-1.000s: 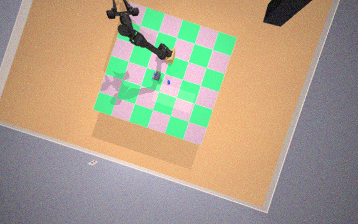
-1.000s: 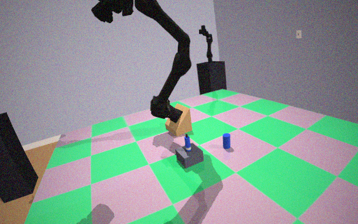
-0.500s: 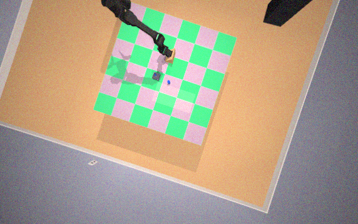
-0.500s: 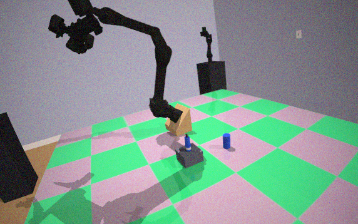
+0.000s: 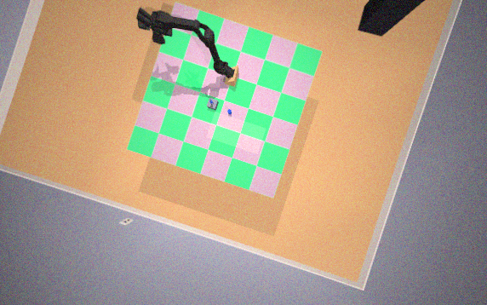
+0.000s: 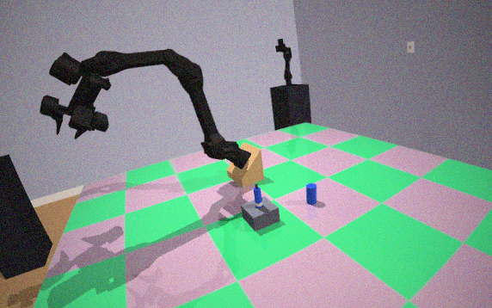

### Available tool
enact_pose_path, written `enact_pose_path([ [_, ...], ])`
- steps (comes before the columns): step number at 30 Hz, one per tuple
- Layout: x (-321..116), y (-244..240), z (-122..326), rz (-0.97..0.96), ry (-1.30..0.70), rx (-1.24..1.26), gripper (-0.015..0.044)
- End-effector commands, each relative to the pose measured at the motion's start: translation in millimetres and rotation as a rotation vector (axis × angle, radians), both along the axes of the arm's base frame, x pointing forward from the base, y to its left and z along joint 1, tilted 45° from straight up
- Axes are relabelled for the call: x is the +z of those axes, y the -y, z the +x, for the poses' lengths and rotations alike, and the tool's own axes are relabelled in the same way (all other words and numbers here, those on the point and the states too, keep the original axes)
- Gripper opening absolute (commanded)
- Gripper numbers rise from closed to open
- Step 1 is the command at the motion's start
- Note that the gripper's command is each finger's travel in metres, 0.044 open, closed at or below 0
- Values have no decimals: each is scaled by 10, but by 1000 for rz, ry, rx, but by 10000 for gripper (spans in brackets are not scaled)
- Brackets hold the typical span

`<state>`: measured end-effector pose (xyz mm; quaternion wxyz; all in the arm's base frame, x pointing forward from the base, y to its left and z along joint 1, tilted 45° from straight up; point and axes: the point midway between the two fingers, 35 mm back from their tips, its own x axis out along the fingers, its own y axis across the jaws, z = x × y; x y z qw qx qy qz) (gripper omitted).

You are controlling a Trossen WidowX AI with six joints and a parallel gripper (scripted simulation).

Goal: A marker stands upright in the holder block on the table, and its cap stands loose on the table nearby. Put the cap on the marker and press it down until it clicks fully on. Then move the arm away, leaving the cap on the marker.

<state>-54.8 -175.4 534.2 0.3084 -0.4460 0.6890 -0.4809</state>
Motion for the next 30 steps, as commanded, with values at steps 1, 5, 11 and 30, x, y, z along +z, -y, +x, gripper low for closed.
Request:
enact_pose_path([
  [1, -286, 466, 380, 107, 59, 127, 246],
  [5, -628, 820, 892, 226, 105, 254, 246],
  [11, -1044, 1031, 1489, 341, 186, 377, 246],
  [30, -2713, 281, 3596, 827, 28, 696, 246],
])
